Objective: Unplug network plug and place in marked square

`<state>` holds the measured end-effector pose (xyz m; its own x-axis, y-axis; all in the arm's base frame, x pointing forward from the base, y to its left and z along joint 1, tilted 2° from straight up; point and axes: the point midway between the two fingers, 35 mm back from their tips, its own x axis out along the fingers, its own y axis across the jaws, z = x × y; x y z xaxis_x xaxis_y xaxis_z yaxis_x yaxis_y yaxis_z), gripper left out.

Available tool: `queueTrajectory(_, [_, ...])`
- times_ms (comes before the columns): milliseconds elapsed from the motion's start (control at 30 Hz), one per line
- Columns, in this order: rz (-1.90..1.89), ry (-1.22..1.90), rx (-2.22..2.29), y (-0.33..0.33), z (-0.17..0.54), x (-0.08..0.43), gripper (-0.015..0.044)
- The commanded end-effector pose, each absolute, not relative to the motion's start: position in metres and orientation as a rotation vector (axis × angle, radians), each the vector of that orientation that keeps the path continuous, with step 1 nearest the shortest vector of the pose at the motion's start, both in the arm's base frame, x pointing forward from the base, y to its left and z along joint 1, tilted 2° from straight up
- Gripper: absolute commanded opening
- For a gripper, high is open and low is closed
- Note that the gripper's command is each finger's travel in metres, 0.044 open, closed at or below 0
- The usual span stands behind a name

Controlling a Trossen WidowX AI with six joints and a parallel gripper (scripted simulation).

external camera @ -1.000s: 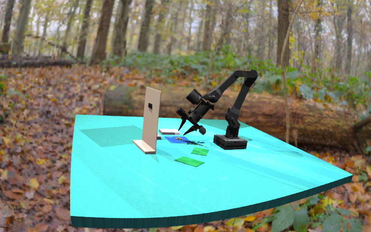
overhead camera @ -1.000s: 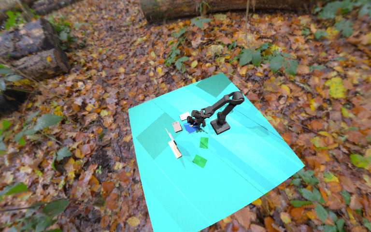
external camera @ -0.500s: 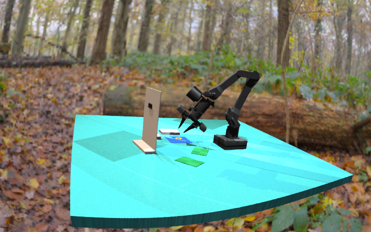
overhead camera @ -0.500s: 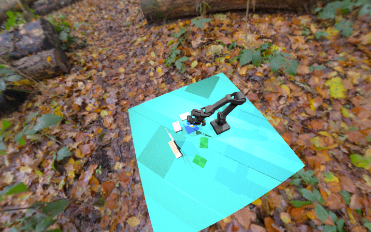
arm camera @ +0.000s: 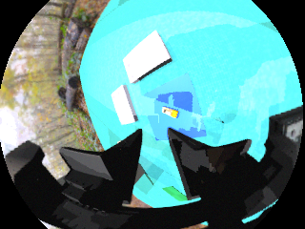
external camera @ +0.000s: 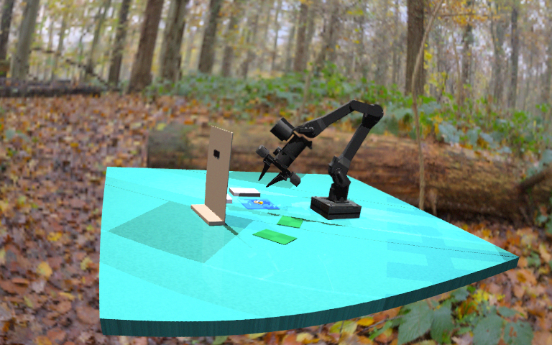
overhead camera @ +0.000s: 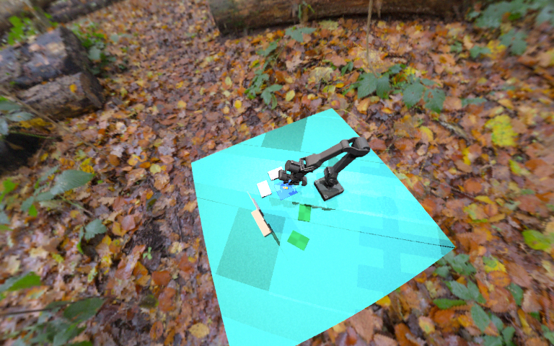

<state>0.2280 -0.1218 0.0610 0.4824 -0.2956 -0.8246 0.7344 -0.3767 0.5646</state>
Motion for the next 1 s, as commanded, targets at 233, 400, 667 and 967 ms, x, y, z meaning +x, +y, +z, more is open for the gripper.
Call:
queueTrajectory(233, [-1.142,0.369,1.610,-0.122,0.084,0.229,0.0156])
queueTrajectory(400, [-1.143,0.369,1.610,-0.121,0.092,0.228,0.0156])
queueTrajectory(667, [-1.143,0.370,1.610,-0.119,0.105,0.225,0.0156])
queueTrajectory(967, [-1.148,0.386,1.609,-0.118,0.111,0.225,0.0156])
